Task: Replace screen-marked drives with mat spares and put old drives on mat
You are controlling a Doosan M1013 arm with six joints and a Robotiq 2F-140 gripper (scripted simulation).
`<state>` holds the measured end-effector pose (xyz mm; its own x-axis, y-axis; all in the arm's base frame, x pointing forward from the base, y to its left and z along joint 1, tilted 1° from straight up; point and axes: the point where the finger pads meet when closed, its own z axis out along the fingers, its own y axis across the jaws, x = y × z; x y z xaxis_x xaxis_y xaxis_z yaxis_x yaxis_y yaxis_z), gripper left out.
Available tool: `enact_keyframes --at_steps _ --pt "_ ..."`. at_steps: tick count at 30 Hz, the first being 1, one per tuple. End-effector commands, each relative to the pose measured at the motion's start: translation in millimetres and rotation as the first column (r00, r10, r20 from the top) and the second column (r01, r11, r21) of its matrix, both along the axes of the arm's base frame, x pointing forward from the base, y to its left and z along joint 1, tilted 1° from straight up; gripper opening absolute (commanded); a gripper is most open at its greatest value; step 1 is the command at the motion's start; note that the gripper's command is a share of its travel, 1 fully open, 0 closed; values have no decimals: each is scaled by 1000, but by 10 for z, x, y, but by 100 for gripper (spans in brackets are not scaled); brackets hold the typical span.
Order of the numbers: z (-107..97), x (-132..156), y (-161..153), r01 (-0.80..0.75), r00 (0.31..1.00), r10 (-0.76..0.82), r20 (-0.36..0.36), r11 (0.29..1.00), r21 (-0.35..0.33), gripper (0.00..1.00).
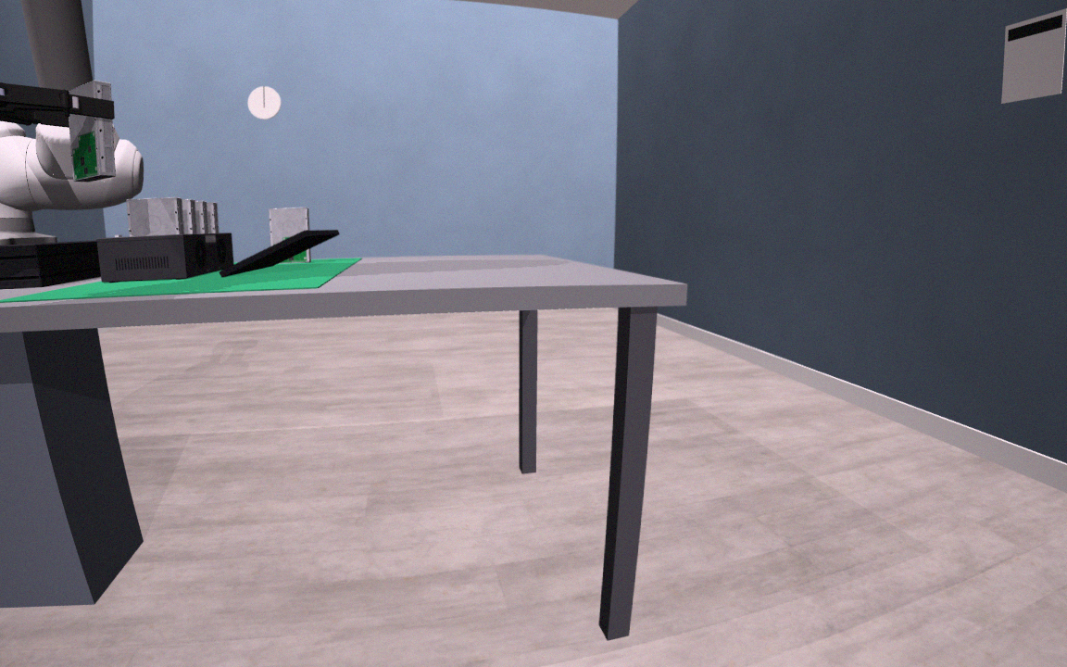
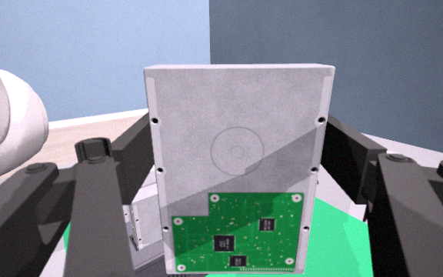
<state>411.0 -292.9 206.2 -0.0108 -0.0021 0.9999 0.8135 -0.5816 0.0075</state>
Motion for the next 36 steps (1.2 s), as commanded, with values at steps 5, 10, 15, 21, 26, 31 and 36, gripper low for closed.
enact_keyframes --at_steps 5,10,15,21,26,31,36 --pt "7 14 -9 0 1000 0 1 1000 -1 10" --pt "8 24 -15 0 1000 0 1 1000 -1 10" --pt "8 30 -18 0 1000 0 1 1000 -1 10" --pt "8 33 -20 0 1000 0 1 1000 -1 10" --pt "8 35 -20 0 1000 0 1 1000 -1 10" --pt "8 35 -20 0 1000 0 1 1000 -1 10" --pt "7 35 -20 0 1000 0 1 1000 -1 10"
